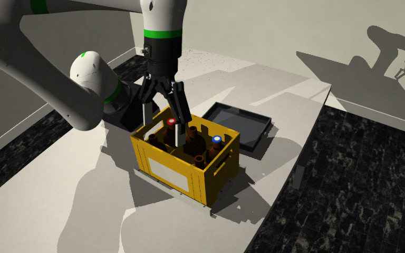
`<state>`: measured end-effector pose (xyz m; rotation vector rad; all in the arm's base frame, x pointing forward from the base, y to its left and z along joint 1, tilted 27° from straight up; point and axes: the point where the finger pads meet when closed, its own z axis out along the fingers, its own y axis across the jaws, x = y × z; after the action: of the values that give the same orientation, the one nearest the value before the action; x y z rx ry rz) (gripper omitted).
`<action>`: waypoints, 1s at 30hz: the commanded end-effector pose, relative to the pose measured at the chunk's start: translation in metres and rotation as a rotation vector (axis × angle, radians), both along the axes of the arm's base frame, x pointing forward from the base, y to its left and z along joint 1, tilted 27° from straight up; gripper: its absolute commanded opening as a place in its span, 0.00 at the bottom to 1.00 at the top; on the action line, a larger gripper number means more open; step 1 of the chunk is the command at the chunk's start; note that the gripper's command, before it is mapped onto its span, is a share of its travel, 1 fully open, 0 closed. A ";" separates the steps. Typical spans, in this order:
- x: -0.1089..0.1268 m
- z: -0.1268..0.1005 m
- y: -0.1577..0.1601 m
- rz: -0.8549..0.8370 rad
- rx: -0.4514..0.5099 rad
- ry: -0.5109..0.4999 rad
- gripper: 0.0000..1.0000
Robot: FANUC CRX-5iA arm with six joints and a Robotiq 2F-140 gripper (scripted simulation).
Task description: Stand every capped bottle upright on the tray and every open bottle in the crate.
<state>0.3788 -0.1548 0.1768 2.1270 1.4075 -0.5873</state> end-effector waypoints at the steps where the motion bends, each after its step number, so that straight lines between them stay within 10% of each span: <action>1: 0.003 -0.001 -0.001 0.020 0.029 0.012 1.00; 30: 0.008 -0.003 -0.002 0.163 0.229 0.091 1.00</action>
<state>0.3867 -0.1573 0.1734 2.1530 1.7540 -0.4851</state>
